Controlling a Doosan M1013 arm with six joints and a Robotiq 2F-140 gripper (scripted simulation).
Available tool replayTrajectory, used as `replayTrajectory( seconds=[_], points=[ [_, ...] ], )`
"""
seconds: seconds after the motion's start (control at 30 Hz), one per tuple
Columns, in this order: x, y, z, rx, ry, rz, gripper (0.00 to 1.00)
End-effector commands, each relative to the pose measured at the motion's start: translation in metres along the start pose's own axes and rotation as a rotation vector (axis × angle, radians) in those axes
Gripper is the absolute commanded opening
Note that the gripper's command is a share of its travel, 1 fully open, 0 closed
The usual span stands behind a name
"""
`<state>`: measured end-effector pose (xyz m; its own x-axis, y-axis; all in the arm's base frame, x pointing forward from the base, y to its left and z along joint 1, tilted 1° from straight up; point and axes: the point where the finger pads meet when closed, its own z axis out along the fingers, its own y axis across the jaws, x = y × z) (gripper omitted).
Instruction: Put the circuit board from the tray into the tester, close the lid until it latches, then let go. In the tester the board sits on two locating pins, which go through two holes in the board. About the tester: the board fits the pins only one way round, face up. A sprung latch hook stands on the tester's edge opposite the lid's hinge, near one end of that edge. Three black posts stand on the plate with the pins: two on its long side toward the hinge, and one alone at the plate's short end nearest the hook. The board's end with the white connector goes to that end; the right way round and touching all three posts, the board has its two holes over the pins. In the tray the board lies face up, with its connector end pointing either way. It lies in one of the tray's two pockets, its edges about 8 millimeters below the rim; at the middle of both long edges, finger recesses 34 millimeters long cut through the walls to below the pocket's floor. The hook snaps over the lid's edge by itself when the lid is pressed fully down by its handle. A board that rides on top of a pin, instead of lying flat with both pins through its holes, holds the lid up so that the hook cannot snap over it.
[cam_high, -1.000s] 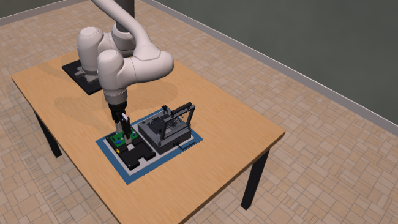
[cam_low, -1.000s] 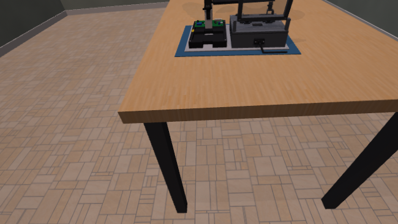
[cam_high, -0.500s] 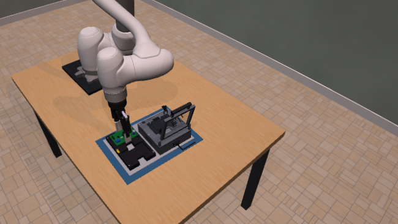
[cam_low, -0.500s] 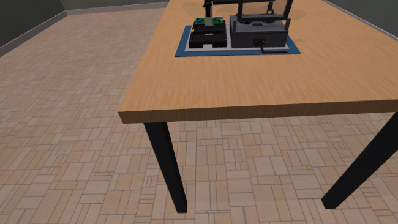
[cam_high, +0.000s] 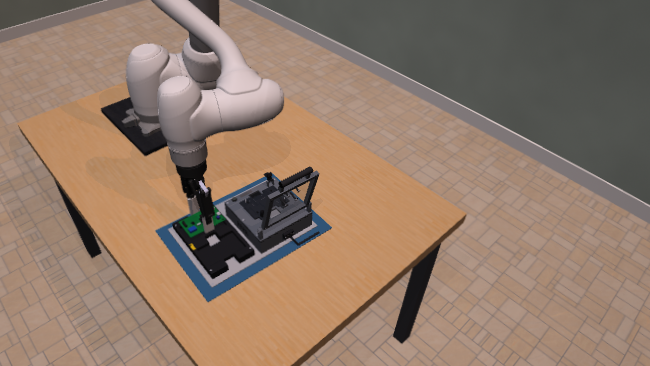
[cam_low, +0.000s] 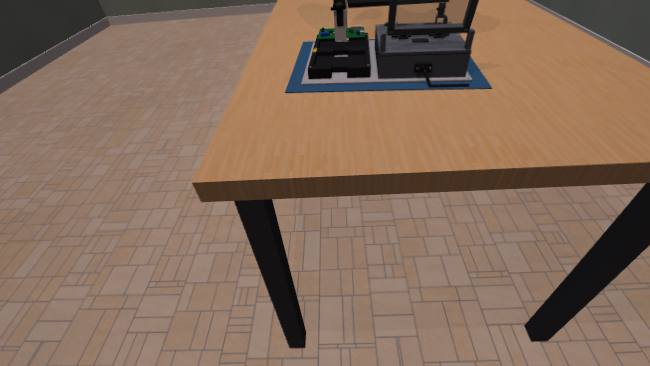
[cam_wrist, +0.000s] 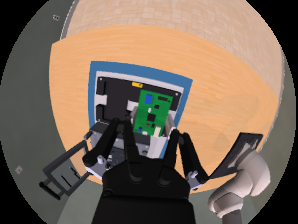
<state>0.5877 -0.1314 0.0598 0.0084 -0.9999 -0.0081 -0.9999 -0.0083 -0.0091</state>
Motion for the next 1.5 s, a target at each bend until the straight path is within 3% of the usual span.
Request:
replayTrajectory(
  seconds=[0.0, 0.47, 0.97, 1.47],
  points=[
    [0.000, 0.000, 0.000, 0.000, 0.000, 0.000, 0.46],
    [0.000, 0.000, -0.012, 0.000, 0.000, 0.000, 0.46],
    [0.000, 0.000, -0.052, 0.000, 0.000, 0.000, 0.46],
    [0.000, 0.000, -0.070, 0.000, 0.000, 0.000, 0.46]
  ],
)
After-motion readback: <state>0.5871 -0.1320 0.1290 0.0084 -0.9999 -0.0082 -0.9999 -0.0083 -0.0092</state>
